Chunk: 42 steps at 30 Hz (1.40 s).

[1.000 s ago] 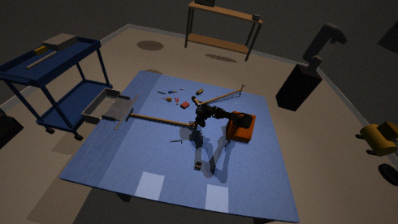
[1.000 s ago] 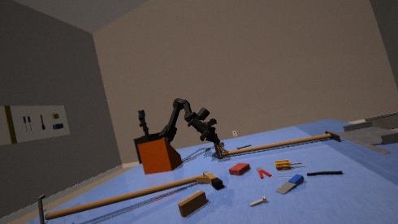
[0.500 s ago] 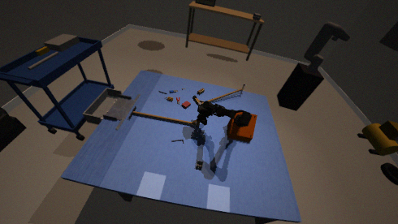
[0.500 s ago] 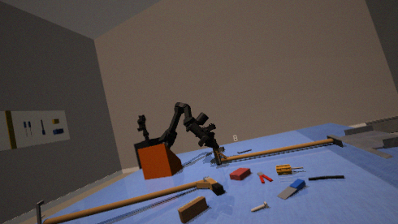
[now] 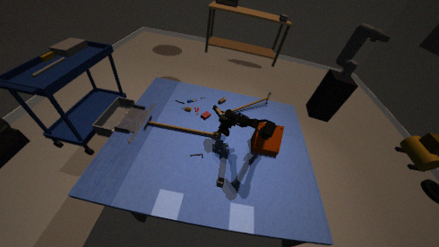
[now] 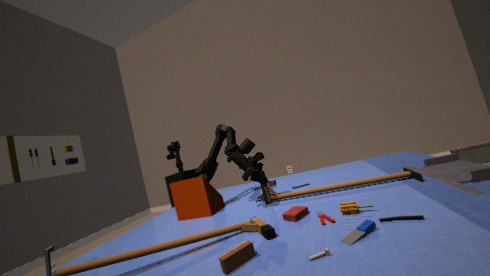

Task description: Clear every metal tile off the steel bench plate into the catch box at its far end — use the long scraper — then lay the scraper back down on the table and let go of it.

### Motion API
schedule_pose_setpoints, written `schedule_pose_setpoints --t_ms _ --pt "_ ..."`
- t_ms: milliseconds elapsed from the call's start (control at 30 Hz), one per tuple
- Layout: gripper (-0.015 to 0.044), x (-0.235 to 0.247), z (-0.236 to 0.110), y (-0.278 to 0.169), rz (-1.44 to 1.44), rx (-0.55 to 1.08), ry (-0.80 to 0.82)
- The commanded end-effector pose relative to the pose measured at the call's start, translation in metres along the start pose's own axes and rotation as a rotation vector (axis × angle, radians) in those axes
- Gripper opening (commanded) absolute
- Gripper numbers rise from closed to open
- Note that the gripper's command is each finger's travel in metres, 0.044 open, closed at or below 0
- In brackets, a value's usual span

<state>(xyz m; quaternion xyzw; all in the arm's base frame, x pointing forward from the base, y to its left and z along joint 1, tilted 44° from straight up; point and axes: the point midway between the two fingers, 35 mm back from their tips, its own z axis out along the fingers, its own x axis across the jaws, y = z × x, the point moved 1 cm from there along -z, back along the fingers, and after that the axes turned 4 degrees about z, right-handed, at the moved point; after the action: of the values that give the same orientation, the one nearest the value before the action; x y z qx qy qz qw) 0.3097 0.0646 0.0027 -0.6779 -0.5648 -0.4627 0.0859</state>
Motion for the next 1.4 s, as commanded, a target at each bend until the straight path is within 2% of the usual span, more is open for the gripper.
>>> schedule_pose_setpoints --t_ms 0,1367 --pt "0.0 -0.003 0.0 0.004 0.004 -0.009 -0.003" --pt "0.0 0.0 0.037 0.053 0.008 -0.015 -0.006"
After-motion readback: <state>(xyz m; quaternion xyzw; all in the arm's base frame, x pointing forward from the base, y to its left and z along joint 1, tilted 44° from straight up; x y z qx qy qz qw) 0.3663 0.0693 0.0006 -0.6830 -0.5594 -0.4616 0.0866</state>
